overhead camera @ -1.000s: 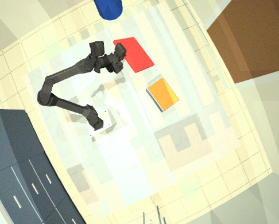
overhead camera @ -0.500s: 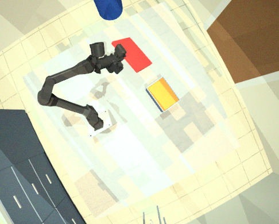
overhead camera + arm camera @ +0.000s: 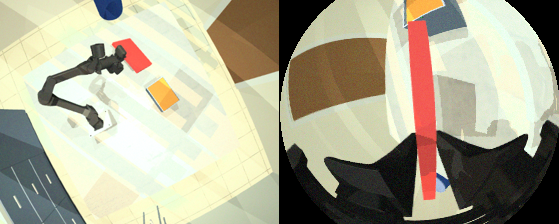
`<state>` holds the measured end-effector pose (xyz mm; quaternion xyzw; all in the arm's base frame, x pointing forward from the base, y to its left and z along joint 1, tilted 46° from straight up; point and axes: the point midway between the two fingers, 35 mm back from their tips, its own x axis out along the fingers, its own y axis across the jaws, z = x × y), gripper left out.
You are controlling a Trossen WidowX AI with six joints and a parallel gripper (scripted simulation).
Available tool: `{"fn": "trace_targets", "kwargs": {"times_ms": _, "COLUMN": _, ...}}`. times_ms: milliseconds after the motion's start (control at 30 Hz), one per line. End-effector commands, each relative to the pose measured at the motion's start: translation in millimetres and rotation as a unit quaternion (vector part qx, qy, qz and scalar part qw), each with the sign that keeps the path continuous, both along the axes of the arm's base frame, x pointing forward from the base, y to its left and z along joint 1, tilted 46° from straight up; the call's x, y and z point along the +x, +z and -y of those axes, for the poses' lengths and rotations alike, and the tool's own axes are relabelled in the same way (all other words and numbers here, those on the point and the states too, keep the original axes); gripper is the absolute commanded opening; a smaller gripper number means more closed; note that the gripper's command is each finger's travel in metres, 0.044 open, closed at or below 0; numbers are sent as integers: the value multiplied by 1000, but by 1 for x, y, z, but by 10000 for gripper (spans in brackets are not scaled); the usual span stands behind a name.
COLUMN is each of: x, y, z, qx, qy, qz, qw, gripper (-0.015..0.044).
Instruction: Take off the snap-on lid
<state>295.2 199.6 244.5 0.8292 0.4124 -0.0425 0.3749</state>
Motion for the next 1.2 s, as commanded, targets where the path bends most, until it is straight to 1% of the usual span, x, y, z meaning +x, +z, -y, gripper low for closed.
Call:
{"fn": "trace_targets", "kwargs": {"times_ms": 0, "x": 2, "y": -1, "z": -1, "qx": 1, "qy": -7, "qz": 2, "qw": 1000, "gripper": 0}}
{"fn": "trace_targets", "kwargs": {"times_ms": 1167, "x": -2, "y": -20, "z": -21, "qx": 2, "qy": -7, "qz": 2, "qw": 1000, "gripper": 0}}
